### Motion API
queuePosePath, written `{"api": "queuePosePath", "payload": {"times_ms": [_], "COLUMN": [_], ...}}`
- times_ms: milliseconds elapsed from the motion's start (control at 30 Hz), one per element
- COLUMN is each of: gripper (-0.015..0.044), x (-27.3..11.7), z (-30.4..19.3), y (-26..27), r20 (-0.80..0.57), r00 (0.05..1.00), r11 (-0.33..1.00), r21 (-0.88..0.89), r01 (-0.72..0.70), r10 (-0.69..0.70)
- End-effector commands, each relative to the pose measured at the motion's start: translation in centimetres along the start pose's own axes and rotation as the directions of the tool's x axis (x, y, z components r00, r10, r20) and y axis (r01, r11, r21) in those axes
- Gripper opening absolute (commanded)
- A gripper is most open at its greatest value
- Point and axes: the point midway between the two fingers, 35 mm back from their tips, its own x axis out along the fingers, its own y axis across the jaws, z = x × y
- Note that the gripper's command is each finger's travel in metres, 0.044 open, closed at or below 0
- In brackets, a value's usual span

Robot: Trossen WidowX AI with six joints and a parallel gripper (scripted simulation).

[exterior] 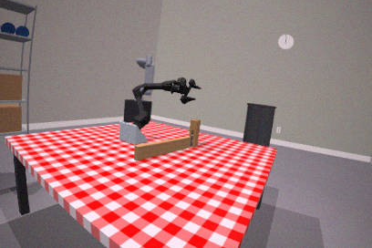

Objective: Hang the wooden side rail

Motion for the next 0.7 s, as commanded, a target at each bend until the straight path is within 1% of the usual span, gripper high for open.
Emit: {"api": "queuePosePath", "payload": {"times_ms": [0,167,233,333,400,500,600,667], "gripper": [0.044,0.044,0.044,0.044,0.044,0.044,0.044,0.044], "x": [2.3,4.2,4.5,4.7,4.5,3.8,2.8,2.1], "z": [0.2,1.0,1.4,1.9,2.4,2.9,3.4,3.6], "y": [-4.4,-10.3,-12.5,-15.6,-17.9,-21.0,-23.3,-24.2], "r20": [-0.05,-0.126,-0.162,-0.225,-0.286,-0.398,-0.519,-0.599], "r00": [0.985,0.92,0.881,0.815,0.755,0.661,0.585,0.551], "r11": [0.978,0.863,0.786,0.635,0.477,0.179,-0.148,-0.364], "r21": [0.121,0.317,0.402,0.53,0.631,0.757,0.812,0.797], "r01": [0.171,0.393,0.47,0.562,0.612,0.628,0.564,0.482], "r10": [-0.166,-0.372,-0.444,-0.534,-0.59,-0.636,-0.623,-0.582]}}
